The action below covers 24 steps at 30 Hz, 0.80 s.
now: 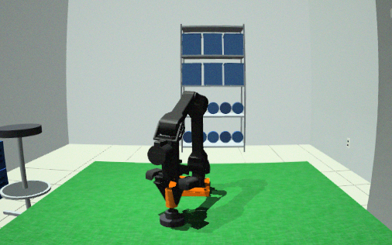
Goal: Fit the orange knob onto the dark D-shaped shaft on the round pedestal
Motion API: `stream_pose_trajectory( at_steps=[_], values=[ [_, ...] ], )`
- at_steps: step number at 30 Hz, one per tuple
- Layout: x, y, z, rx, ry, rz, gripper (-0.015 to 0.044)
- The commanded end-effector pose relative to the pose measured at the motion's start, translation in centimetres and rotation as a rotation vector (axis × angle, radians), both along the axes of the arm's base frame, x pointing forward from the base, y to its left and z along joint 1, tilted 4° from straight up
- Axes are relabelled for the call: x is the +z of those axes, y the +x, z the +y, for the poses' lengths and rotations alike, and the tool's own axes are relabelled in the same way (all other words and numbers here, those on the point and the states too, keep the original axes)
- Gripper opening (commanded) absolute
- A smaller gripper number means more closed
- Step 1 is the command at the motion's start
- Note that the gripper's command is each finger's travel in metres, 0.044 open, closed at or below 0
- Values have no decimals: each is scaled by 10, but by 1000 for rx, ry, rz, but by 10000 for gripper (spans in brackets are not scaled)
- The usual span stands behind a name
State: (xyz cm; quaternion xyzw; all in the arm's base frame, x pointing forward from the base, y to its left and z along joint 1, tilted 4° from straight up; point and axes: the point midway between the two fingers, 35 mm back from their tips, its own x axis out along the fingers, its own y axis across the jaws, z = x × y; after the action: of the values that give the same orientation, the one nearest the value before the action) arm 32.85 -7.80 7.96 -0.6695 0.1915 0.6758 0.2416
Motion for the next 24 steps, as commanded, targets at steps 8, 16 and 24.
stream_pose_trajectory(
  at_steps=[8, 16, 24],
  values=[
    [2, 2, -1, 9, -1, 0, 0],
    [4, 4, -1, 9, -1, 0, 0],
    [0, 7, -2, 9, -1, 0, 0]
  ],
)
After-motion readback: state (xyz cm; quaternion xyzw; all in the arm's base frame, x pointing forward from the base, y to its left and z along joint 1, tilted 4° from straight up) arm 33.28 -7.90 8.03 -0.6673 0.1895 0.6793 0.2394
